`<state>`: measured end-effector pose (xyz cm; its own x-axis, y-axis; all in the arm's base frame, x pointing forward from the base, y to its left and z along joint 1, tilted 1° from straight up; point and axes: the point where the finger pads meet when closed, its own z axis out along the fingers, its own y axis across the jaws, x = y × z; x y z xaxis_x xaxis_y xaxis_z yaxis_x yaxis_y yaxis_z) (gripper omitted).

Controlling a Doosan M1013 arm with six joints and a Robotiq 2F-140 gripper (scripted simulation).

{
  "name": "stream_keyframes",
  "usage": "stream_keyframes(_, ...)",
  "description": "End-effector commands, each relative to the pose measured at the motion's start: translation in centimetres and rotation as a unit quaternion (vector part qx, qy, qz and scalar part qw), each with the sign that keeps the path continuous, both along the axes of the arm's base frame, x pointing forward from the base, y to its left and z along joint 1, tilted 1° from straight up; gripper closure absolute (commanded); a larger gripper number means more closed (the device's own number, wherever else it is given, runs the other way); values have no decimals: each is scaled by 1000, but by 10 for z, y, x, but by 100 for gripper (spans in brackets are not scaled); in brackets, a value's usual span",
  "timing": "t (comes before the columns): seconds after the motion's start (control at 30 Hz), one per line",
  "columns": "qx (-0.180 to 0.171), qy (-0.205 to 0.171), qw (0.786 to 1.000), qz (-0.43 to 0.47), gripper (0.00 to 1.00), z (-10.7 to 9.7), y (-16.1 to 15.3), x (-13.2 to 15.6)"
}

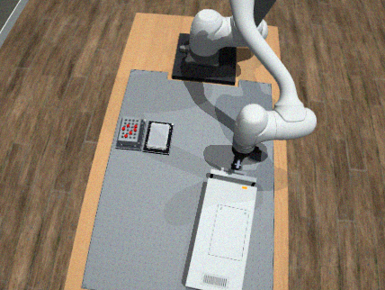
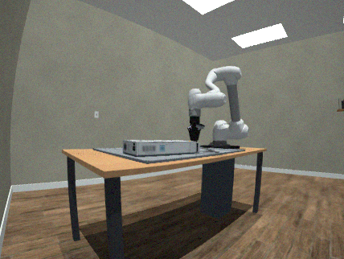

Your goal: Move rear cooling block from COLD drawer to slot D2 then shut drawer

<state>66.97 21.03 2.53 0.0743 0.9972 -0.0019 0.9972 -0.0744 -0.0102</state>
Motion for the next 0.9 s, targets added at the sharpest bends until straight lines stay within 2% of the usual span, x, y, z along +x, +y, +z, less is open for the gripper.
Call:
stream_keyframes(0.0, 0, -1, 1000, 0, 90, 1, 0, 1)
stream_keyframes(0.87, 0, -1, 1000, 0, 90, 1, 0, 9)
